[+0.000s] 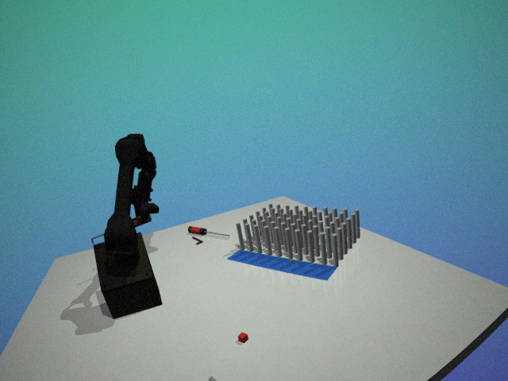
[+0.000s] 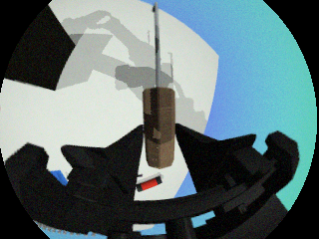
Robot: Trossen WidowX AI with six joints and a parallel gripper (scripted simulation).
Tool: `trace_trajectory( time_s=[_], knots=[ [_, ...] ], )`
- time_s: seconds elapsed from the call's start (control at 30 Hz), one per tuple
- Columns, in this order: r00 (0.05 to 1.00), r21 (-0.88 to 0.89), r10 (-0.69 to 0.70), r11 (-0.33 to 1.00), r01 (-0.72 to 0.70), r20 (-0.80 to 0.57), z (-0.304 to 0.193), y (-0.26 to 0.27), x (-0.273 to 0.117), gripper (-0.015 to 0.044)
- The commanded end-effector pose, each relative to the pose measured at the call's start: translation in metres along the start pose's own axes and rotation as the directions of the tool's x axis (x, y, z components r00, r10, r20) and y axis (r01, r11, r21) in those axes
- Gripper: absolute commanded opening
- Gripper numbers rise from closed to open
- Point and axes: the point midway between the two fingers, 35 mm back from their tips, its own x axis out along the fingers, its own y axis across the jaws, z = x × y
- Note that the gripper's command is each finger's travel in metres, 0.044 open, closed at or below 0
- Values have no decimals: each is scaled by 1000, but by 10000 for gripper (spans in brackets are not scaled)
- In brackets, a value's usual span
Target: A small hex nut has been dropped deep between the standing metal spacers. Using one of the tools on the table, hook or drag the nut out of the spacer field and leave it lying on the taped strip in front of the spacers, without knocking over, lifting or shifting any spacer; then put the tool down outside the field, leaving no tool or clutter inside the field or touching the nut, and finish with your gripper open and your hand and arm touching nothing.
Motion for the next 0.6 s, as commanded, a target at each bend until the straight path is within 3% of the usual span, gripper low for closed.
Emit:
trace_trajectory(
  time_s=[0.0, 0.57],
  knots=[
    [1000, -3, 0, 1000, 0, -1, -2, 1, 5, 0],
    [1000, -3, 0, 1000, 0, -2, -12, 7, 28, 0]
  ],
)
